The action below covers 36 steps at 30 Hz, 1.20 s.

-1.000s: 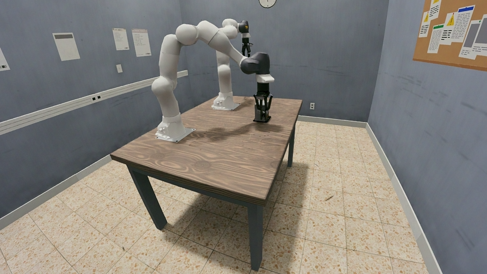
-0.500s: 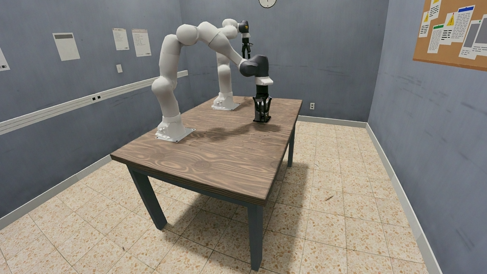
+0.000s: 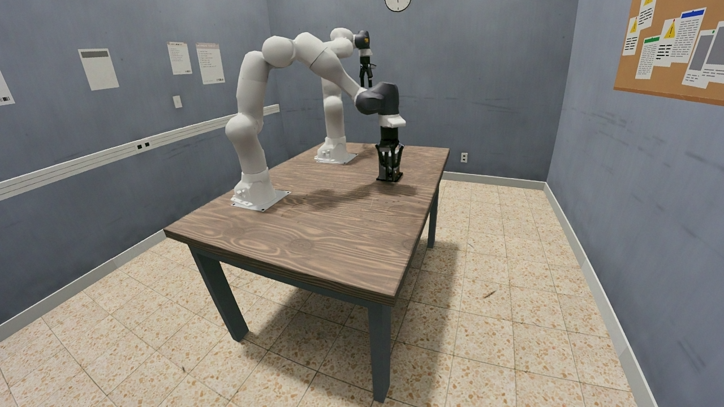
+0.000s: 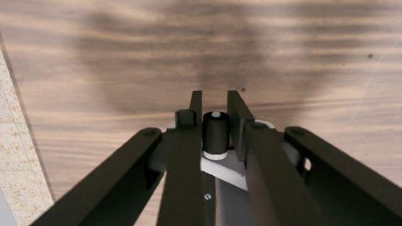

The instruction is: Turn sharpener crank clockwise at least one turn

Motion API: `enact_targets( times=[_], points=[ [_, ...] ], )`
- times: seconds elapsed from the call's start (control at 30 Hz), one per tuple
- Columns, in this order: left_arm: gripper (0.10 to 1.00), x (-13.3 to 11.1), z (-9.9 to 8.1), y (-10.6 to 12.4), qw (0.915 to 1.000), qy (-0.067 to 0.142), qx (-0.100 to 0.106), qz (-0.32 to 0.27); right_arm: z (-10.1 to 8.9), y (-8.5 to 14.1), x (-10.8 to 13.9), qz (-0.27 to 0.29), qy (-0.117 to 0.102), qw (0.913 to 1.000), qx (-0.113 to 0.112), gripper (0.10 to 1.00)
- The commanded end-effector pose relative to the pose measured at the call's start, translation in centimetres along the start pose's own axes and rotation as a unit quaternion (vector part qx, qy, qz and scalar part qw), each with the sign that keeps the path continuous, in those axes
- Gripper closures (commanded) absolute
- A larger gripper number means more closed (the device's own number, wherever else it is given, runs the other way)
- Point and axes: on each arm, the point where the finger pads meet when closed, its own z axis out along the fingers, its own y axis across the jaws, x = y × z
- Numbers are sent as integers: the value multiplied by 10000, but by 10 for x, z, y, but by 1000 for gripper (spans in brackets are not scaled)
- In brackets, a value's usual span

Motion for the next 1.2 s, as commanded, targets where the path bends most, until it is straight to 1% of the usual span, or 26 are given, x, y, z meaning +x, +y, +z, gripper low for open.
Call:
enact_targets(
  times=[0.0, 0.77, 0.8, 1.17],
  points=[
    [98, 0, 0, -1, 10000, 13, 9, -36, 4, 2, 1, 3, 20, 10000, -22, 999],
    [98, 0, 0, -1, 10000, 13, 9, -36, 7, 5, 1, 3, 20, 10000, -22, 999],
    [98, 0, 0, -1, 10000, 13, 9, -36, 7, 5, 1, 3, 20, 10000, -22, 711],
    [98, 0, 0, -1, 10000, 13, 9, -36, 7, 5, 1, 3, 20, 10000, -22, 711]
  ],
)
